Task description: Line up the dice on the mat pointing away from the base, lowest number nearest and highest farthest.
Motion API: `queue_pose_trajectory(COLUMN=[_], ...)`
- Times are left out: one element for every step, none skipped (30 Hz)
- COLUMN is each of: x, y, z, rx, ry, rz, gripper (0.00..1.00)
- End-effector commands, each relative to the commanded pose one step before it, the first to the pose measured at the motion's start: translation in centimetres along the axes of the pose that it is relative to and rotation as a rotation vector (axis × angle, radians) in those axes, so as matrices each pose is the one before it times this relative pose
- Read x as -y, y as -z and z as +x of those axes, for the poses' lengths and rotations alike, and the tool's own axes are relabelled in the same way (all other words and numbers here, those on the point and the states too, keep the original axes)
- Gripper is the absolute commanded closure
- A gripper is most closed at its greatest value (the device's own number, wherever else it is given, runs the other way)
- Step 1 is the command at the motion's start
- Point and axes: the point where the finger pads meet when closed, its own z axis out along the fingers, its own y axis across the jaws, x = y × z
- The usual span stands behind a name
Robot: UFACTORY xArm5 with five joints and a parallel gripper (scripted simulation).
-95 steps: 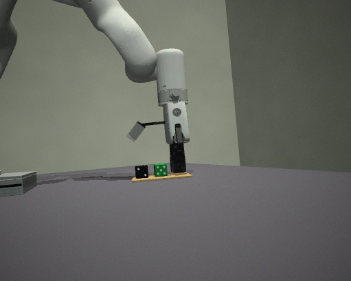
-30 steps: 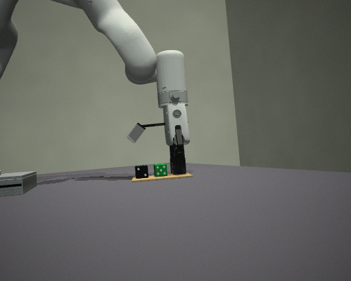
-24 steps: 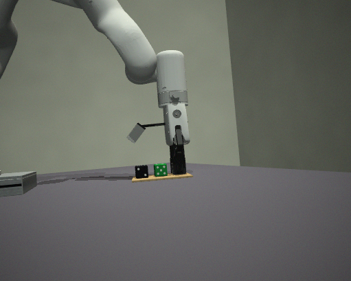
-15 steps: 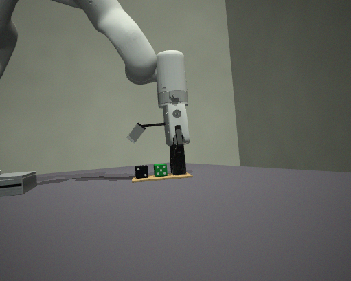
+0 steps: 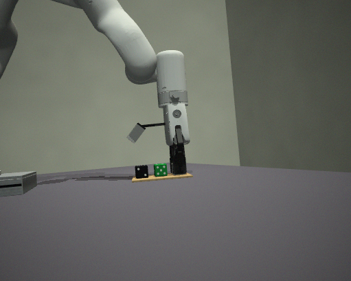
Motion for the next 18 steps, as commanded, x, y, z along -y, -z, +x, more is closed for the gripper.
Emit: queue_pose_trajectory(x=[0.000, 0.000, 0.000, 0.000, 0.000, 0.000, 0.000, 0.000, 0.000, 0.000, 0.000, -0.001, -0.001, -0.001, -0.001, -0.001, 0.000, 0.000], y=[0.131, 0.000, 0.000, 0.000, 0.000, 0.000, 0.000, 0.000, 0.003, 0.020, 0.052, 0.093, 0.142, 0.196, 0.252, 0.310, 0.000, 0.000], z=[-0.141, 0.000, 0.000, 0.000, 0.000, 0.000, 0.000, 0.000, 0.000, 0.000, 0.000, -0.001, 0.000, 0.000, 0.002, 0.002, 0.000, 0.000], rx=[0.00370, 0.00000, 0.00000, 0.00000, 0.00000, 0.00000, 0.00000, 0.00000, 0.00000, 0.00000, 0.00000, 0.00001, 0.00001, 0.00002, 0.00002, 0.00002, 0.00000, 0.00000], ry=[-0.00001, 0.00000, 0.00000, 0.00000, 0.00000, 0.00000, 0.00000, 0.00000, 0.00000, 0.00000, 0.00000, 0.00000, 0.00000, 0.00000, 0.00000, 0.00000, 0.00000, 0.00000], rz=[-0.00002, 0.00000, 0.00000, 0.00000, 0.00000, 0.00000, 0.00000, 0.00000, 0.00000, 0.00000, 0.00000, 0.00000, 0.00000, 0.00000, 0.00000, 0.00000, 0.00000, 0.00000], gripper=[0.53, 0.53, 0.53, 0.53, 0.53, 0.53, 0.53, 0.53, 0.53, 0.53, 0.53, 0.53, 0.53, 0.53, 0.53, 0.53, 0.53, 0.53])
